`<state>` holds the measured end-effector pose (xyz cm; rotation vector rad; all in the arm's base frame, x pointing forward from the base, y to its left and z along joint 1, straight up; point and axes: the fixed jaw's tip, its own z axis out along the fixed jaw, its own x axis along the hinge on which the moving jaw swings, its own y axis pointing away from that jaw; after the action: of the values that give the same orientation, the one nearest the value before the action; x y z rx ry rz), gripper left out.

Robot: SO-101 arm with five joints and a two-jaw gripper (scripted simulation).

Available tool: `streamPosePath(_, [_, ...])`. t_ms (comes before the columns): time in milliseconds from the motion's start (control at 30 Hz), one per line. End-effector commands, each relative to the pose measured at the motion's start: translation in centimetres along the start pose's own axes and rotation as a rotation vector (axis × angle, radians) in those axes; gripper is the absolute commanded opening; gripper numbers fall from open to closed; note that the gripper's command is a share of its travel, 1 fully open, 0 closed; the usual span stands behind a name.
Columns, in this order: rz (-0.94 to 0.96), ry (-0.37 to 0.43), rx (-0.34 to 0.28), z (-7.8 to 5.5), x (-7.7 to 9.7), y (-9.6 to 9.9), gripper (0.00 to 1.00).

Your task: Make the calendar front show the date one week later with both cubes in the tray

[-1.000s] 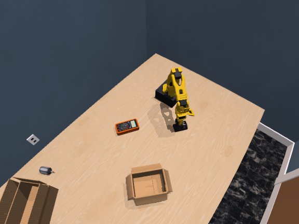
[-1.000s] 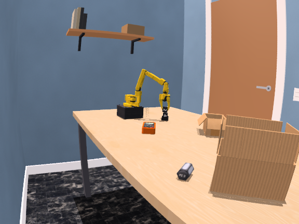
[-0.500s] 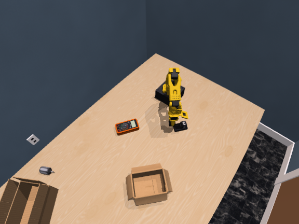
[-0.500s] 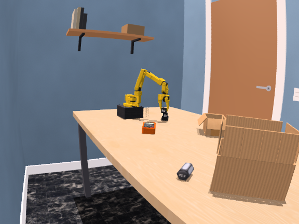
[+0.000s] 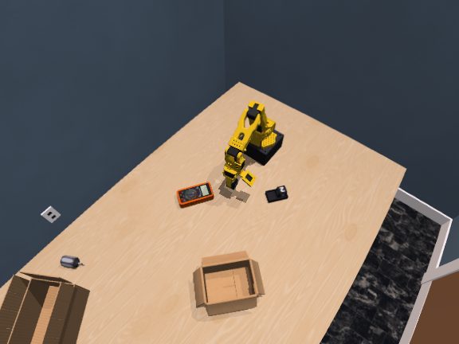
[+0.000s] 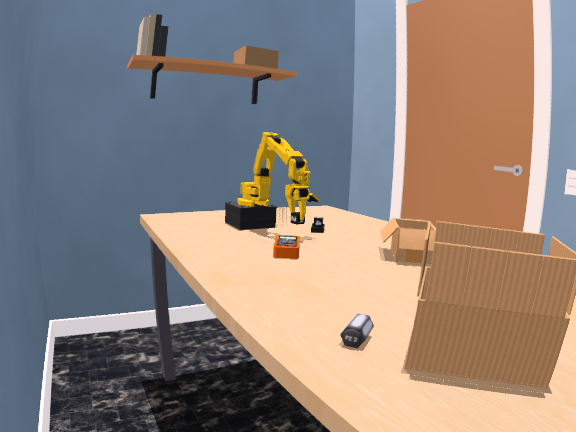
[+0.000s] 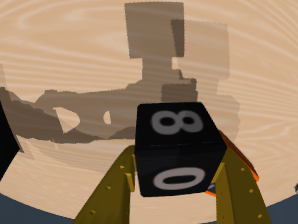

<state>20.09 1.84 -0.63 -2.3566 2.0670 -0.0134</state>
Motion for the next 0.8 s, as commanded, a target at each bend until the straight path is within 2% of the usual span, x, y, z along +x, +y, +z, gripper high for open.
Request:
streamPosePath(0, [0.176,-0.002,-0.02,0.7,3.7,0.4,0.0])
streamPosePath(67, [0.176,-0.002,-0.02,0.7,3.7,0.4,0.0])
streamPosePath(200, [0.304,-0.002,-0.02,1.0,6.2,1.1,0.0])
streamPosePath(367, [0.394,-0.002,-0.02,1.1,7.9,1.8,0.0])
streamPosePath(767, [0.399,0.002,-0.007,1.1,8.4,1.8,0.0])
